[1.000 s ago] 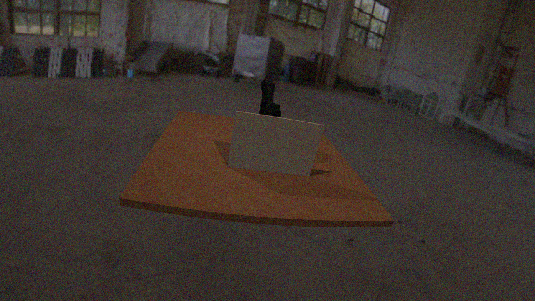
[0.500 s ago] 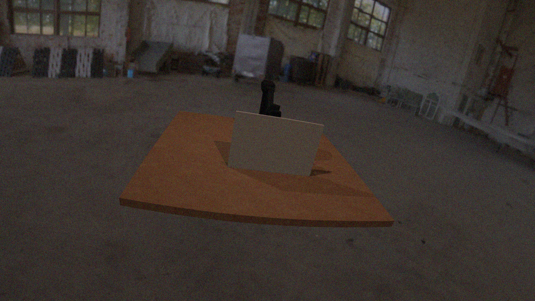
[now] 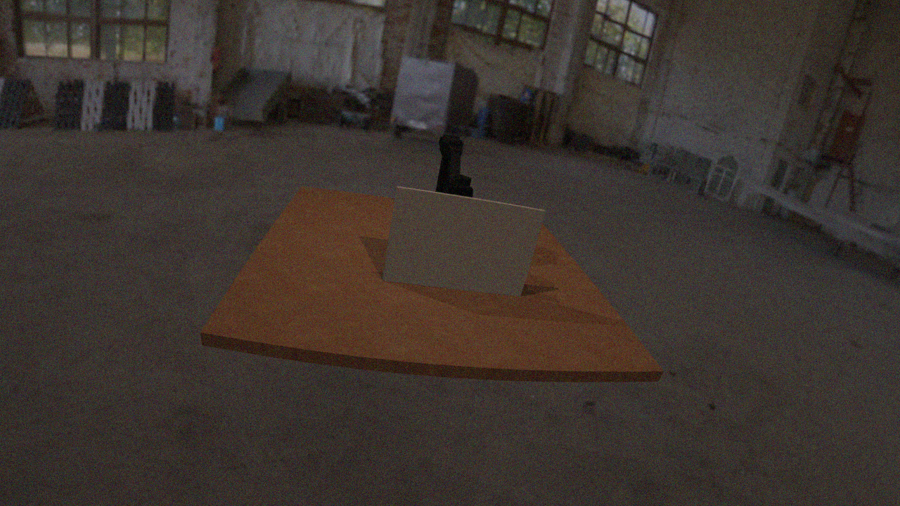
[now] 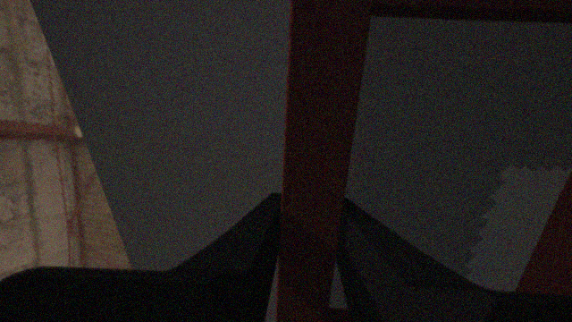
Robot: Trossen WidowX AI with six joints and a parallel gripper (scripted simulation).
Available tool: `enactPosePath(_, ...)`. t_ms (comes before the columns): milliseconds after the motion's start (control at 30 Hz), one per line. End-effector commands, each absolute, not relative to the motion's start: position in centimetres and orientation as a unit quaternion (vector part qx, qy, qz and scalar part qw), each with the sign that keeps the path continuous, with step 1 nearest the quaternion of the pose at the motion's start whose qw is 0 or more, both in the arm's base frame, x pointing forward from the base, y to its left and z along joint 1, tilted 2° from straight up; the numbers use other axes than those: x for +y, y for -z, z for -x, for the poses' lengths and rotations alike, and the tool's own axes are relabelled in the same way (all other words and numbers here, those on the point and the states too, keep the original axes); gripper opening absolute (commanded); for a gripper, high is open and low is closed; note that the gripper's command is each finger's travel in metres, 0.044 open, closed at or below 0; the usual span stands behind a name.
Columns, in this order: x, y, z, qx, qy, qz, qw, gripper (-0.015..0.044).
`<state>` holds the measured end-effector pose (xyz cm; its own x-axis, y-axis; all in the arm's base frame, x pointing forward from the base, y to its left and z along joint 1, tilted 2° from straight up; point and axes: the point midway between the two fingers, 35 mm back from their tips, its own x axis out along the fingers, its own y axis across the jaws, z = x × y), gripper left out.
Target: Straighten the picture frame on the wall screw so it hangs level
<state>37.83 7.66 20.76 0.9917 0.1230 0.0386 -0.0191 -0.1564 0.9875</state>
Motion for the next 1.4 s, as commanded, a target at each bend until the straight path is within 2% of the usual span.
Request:
enactPosePath(0, 7.66, -20.79, -37.82, 0.034, -0.055, -0.758, 0.650, 0.0000)
enactPosePath(967, 7.76, -20.72, -37.83, 0.029, -0.056, -0.706, 0.705, 0.0000)
enactPosePath(1300, 7.75, -20.67, -37.83, 0.031, -0.056, -0.714, 0.697, 0.0260)
enactPosePath(1367, 7.75, -20.67, -37.83, 0.031, -0.056, -0.714, 0.697, 0.0260)
